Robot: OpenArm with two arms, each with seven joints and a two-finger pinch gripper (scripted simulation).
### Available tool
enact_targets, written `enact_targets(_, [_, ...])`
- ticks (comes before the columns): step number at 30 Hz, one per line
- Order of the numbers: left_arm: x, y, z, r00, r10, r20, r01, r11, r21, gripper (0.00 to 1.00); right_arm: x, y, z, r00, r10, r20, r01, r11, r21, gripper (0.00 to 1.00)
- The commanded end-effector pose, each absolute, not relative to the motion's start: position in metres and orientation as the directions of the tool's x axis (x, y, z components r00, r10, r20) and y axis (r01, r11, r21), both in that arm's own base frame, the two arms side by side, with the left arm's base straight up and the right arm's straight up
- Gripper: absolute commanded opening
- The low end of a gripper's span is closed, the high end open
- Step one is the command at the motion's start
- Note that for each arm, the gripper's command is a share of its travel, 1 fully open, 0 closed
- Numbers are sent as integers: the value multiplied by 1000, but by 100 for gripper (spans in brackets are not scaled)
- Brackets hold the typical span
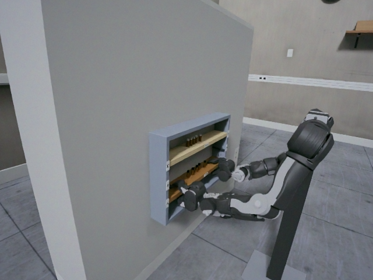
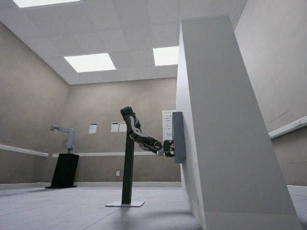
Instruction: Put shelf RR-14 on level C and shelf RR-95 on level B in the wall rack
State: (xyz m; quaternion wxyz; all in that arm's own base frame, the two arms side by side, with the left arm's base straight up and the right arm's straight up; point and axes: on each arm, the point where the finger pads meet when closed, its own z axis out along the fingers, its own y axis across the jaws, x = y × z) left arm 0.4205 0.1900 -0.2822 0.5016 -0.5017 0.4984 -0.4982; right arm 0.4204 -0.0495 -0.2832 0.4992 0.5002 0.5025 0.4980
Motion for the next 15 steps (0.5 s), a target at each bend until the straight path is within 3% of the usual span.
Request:
enact_targets(1, [421, 188, -282, 0, -1000, 0, 0, 0, -1000, 17, 421, -50, -282, 0, 1000, 0, 0, 0, 1000, 17])
enact_targets(15, [421, 188, -282, 0, -1000, 0, 0, 0, -1000, 8, 421, -50, -282, 0, 1000, 0, 0, 0, 1000, 8])
